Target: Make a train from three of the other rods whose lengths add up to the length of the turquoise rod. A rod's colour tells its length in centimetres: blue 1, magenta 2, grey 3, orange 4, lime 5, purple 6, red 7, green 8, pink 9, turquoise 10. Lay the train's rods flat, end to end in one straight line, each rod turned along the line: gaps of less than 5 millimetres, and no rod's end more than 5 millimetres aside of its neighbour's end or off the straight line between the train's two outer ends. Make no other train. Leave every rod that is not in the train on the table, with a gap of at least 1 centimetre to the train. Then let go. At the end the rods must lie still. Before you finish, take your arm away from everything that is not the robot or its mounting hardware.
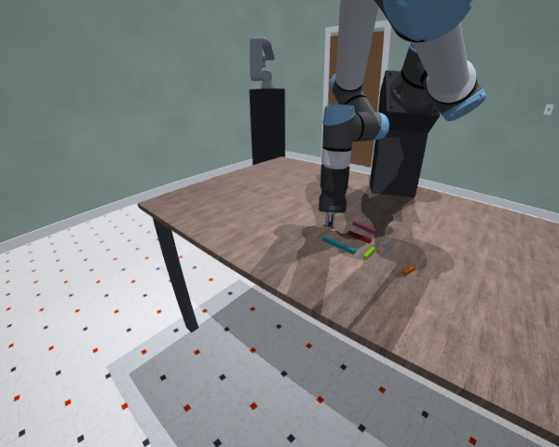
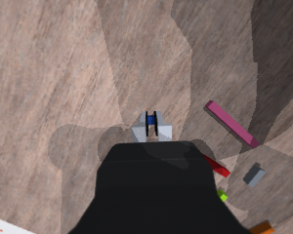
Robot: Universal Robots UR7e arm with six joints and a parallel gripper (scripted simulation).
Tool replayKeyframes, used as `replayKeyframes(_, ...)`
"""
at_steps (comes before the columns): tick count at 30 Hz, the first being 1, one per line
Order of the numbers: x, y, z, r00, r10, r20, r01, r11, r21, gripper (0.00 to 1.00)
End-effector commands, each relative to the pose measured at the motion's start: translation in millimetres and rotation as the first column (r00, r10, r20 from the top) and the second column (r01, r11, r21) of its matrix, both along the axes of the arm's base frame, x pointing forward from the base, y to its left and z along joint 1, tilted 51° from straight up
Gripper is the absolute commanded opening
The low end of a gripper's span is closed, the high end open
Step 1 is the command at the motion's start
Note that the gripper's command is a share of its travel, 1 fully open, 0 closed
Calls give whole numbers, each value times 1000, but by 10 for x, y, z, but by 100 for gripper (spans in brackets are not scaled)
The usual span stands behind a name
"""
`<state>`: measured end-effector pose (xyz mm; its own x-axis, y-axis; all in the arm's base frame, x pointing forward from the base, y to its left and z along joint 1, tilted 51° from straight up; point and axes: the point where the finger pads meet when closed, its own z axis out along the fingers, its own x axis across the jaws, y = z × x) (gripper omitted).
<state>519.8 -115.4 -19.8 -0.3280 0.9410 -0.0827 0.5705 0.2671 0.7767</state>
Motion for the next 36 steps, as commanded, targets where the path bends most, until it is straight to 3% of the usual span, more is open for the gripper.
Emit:
replayKeyframes(1, 1, -3, 3, 1000, 0, 1, 0, 1000, -1, 24)
replayKeyframes(28, 1, -3, 3, 1000, 0, 1, 0, 1000, -1, 24)
replayKeyframes(32, 1, -3, 3, 1000, 0, 1, 0, 1000, -1, 36)
replayKeyframes(36, 1, -3, 3, 1000, 0, 1, 0, 1000, -1, 36)
